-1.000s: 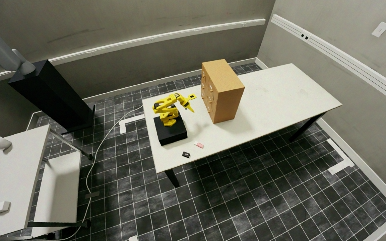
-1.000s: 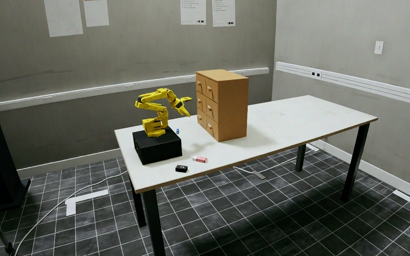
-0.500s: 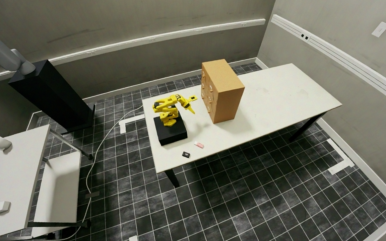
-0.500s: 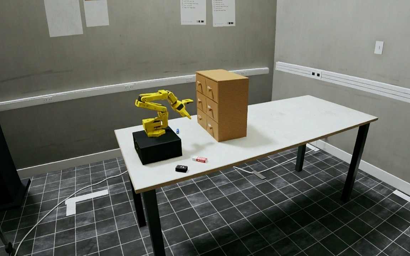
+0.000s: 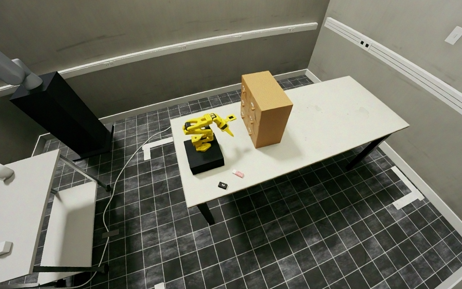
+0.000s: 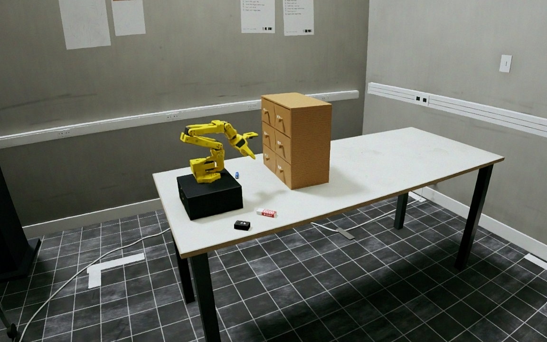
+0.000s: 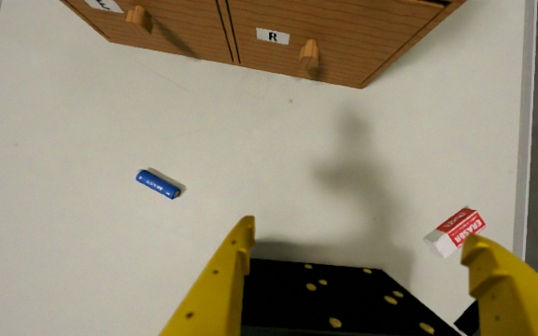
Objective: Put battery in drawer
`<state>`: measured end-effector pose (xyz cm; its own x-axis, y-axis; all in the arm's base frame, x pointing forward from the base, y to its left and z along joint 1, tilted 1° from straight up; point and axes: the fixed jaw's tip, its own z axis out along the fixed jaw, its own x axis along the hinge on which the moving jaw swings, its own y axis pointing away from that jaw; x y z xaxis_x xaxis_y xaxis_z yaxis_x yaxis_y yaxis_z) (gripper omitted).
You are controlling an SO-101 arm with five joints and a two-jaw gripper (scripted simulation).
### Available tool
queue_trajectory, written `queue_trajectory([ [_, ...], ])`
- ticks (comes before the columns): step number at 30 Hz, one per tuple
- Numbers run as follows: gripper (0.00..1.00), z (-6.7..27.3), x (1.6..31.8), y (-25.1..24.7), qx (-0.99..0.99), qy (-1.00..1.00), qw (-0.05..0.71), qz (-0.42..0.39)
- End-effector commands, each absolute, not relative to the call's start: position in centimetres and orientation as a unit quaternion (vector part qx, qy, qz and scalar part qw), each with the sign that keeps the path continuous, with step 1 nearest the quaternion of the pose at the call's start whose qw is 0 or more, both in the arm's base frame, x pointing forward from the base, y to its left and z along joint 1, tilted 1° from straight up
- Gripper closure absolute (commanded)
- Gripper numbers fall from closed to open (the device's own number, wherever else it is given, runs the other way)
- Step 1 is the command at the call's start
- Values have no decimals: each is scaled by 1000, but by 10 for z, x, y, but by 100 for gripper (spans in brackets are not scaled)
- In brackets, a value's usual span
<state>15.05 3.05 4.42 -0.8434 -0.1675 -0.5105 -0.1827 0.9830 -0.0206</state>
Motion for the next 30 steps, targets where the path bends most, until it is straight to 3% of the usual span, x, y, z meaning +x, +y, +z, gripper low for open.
queue_trajectory([
  [1,50,40,157,31,-91,958,272,13],
  [30,50,29,209,36,-80,923,377,18],
])
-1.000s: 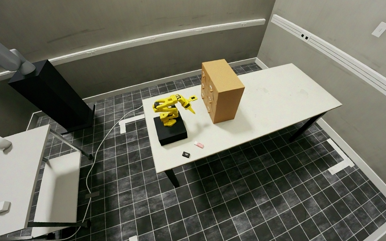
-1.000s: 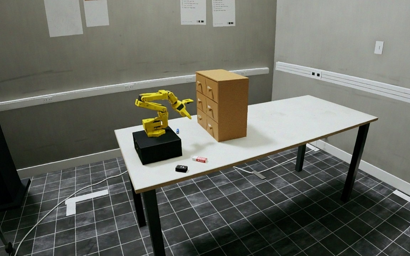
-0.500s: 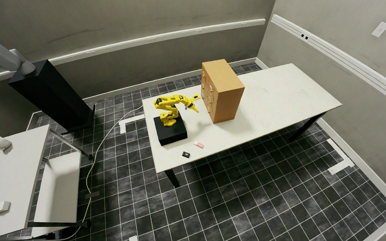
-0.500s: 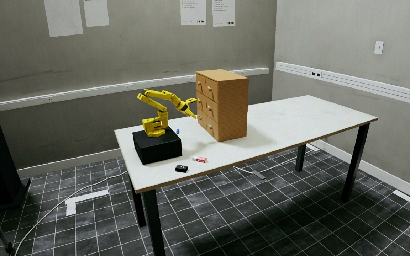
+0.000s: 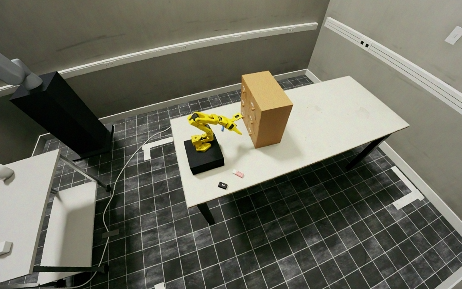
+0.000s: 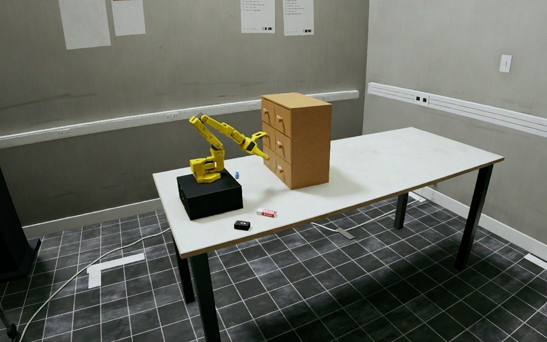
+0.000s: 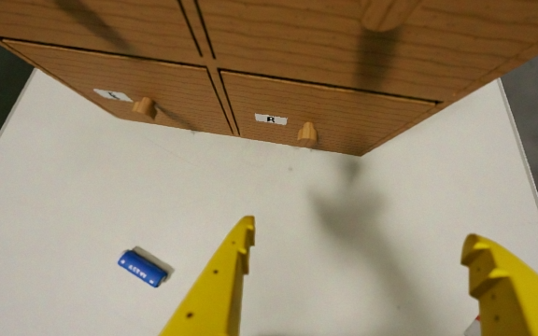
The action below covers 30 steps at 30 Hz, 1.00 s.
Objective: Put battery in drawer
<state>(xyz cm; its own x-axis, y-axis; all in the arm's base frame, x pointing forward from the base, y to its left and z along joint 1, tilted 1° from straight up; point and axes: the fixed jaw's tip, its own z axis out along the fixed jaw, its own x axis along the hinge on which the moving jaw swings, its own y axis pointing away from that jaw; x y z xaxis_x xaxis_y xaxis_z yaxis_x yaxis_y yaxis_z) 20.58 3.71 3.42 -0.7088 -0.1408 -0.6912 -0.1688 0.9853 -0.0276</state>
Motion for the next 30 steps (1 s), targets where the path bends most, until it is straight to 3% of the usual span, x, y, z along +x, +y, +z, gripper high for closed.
queue_trajectory([
  [1,50,29,209,36,-80,923,377,18],
  [30,50,15,235,38,-69,874,481,24],
])
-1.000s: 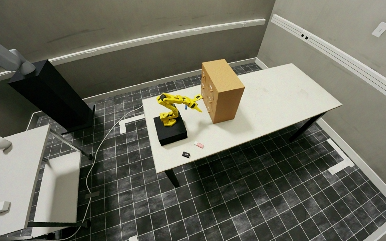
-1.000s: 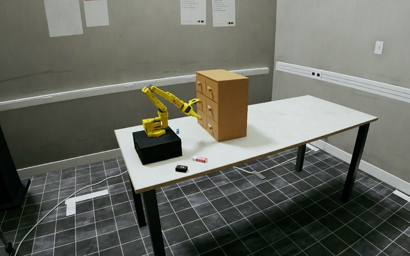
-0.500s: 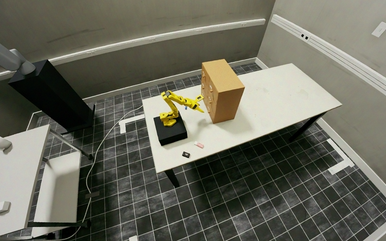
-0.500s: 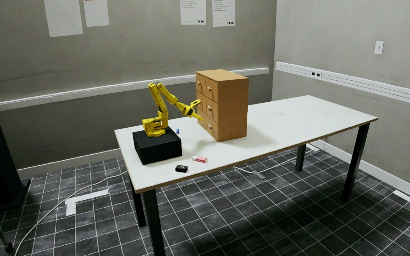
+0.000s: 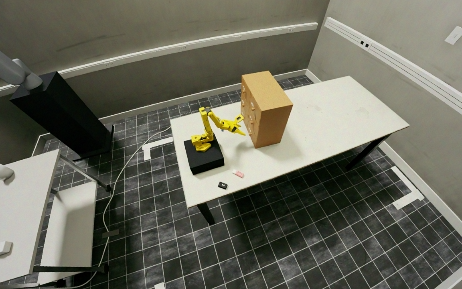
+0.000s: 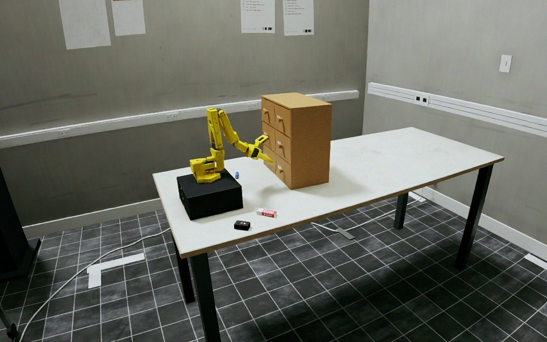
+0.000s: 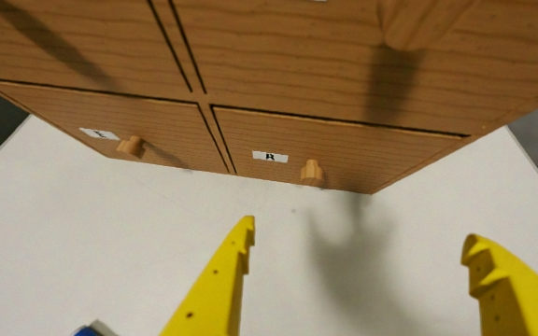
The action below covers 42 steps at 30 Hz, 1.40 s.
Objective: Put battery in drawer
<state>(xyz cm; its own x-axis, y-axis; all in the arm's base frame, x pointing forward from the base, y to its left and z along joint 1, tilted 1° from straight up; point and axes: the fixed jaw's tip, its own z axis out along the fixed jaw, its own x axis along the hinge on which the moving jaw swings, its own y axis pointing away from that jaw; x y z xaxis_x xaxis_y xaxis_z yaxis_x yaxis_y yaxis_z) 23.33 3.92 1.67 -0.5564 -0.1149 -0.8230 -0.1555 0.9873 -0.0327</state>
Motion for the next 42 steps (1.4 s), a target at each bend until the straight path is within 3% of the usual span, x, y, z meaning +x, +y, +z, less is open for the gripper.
queue_trajectory([
  [1,50,15,235,38,-68,872,484,24],
  [42,50,12,228,35,-56,806,588,29],
])
